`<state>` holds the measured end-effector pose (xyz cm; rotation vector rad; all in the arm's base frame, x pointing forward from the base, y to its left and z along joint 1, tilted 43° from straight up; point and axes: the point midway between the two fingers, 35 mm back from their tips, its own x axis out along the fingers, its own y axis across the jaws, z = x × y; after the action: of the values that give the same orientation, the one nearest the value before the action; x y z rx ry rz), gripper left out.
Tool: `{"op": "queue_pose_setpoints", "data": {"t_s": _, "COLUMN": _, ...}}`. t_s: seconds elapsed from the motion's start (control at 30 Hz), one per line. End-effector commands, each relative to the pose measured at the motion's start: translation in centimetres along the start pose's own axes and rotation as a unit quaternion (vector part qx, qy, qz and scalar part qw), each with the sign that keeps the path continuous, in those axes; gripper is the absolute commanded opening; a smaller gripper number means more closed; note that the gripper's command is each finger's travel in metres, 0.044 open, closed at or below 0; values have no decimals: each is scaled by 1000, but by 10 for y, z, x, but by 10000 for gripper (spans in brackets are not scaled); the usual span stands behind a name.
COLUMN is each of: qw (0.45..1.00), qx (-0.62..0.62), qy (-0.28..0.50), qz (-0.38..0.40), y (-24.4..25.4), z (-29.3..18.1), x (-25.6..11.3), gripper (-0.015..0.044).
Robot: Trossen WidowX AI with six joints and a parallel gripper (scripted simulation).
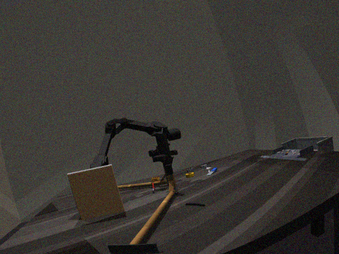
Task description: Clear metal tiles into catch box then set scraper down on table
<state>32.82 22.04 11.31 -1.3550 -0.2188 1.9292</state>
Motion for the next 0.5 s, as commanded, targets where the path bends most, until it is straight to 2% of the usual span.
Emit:
{"op": "queue_pose_setpoints", "data": {"t_s": 0.0, "qw": 1000, "qx": -15, "qy": 0, "qz": 0, "y": -7, "z": 2, "x": 0, "gripper": 0}}
{"op": "queue_pose_setpoints", "data": {"t_s": 0.47, "qw": 998, "qx": -56, "qy": 1, "qz": 0, "y": -28, "z": 10, "x": 1, "gripper": 0}}
